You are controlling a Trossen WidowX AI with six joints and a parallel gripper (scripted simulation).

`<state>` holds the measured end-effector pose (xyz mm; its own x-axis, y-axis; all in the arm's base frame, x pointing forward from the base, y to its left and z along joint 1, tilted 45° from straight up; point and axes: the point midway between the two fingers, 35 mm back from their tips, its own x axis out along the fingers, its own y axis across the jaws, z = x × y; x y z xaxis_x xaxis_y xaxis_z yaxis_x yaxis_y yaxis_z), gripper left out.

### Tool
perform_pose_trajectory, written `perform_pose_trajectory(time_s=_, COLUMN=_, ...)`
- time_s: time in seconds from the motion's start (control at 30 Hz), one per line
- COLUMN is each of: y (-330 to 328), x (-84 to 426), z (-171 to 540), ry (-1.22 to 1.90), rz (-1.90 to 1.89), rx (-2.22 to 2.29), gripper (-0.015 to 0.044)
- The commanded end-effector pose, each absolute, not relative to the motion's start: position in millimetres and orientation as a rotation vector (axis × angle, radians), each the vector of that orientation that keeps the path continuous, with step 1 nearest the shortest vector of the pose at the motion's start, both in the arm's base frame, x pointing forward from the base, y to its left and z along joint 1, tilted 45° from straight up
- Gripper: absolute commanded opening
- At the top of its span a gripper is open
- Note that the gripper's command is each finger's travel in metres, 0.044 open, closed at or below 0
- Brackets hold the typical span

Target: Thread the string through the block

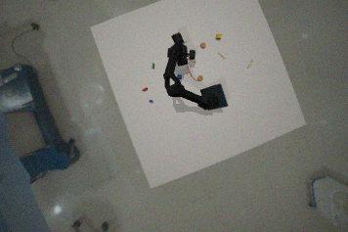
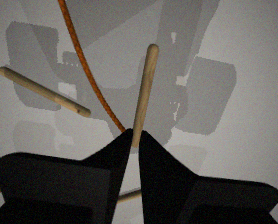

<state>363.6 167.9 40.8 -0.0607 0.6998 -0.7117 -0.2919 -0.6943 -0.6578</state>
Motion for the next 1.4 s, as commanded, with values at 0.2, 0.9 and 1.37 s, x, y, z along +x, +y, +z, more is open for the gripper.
perform_pose_trajectory(time_s=0.2, y=171.3, x=349.2, z=43.1, ry=-0.446, rz=1.838, rx=-1.511, gripper=0.0)
perform_pose_trajectory(time_s=0.9, y=175.5, x=323.1, z=49.5, ry=-0.445, rz=1.839, rx=-1.509, gripper=0.0)
perform_pose_trajectory(time_s=1.37, y=177.5, x=305.1, z=52.6, ry=-0.444, rz=1.839, rx=-1.507, gripper=0.0)
